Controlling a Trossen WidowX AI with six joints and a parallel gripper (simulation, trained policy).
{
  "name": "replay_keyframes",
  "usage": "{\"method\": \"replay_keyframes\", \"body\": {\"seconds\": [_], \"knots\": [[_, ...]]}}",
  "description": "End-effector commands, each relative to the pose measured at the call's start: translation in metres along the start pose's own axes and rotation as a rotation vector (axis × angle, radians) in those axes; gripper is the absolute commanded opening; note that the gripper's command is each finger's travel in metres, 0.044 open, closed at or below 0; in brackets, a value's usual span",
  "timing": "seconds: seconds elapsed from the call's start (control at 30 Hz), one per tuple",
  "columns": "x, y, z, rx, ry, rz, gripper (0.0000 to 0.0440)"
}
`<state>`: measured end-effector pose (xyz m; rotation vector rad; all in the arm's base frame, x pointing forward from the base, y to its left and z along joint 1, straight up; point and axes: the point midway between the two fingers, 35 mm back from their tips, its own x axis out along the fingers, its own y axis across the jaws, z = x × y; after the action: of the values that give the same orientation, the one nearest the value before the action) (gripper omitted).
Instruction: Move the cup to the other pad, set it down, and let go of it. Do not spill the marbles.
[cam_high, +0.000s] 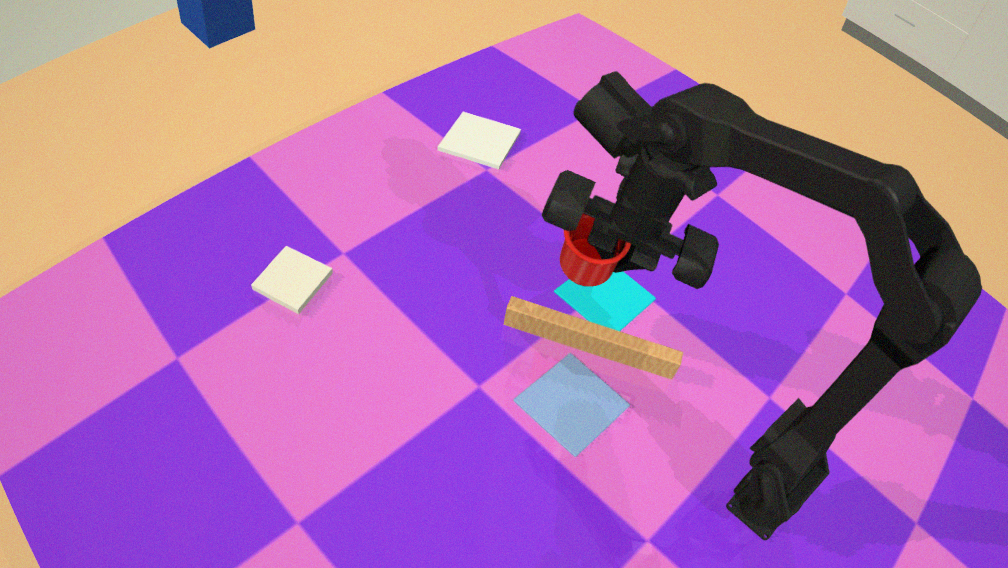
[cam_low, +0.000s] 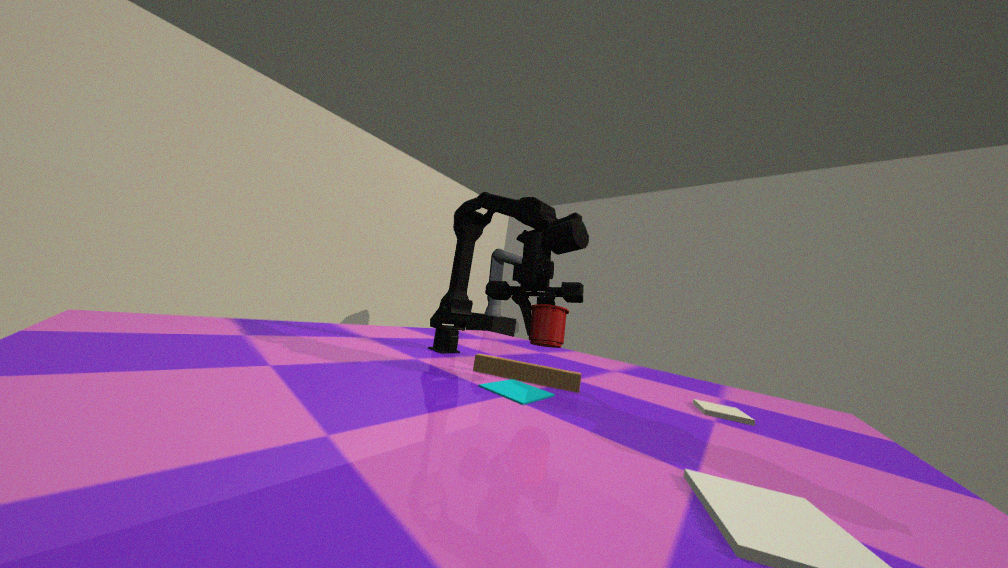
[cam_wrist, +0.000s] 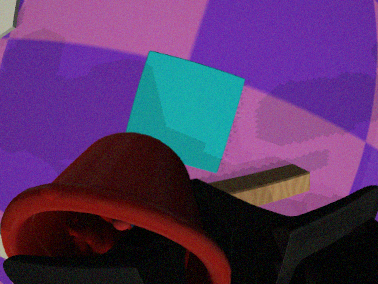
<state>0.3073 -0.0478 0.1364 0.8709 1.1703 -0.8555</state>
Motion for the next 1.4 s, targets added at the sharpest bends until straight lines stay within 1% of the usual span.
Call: {"method": "replay_keyframes", "body": {"seconds": [0.0, 0.37, 0.6, 0.8, 0.83, 0.97, 1.03, 1.1, 1.13, 1.2, 1.27, 1.37], "knots": [[0.009, -0.002, 0.014, 0.02, -0.019, 0.003, 0.0], [0.038, -0.011, 0.032, 0.069, -0.038, 0.006, 0.0], [0.058, -0.019, 0.032, 0.088, -0.036, -0.003, 0.0001], [0.072, -0.03, 0.028, 0.104, -0.027, -0.024, 0.0011], [0.074, -0.032, 0.028, 0.107, -0.025, -0.028, 0.0014], [0.079, -0.035, 0.029, 0.117, -0.029, -0.025, 0.0058], [0.079, -0.035, 0.031, 0.125, -0.035, -0.014, 0.0087], [0.077, -0.033, 0.036, 0.133, -0.046, 0.009, 0.0132], [0.075, -0.032, 0.038, 0.138, -0.051, 0.021, 0.0145], [0.072, -0.03, 0.041, 0.144, -0.059, 0.043, 0.0148], [0.069, -0.029, 0.043, 0.147, -0.068, 0.058, 0.0142], [0.064, -0.031, 0.043, 0.146, -0.066, 0.074, 0.0152]]}}
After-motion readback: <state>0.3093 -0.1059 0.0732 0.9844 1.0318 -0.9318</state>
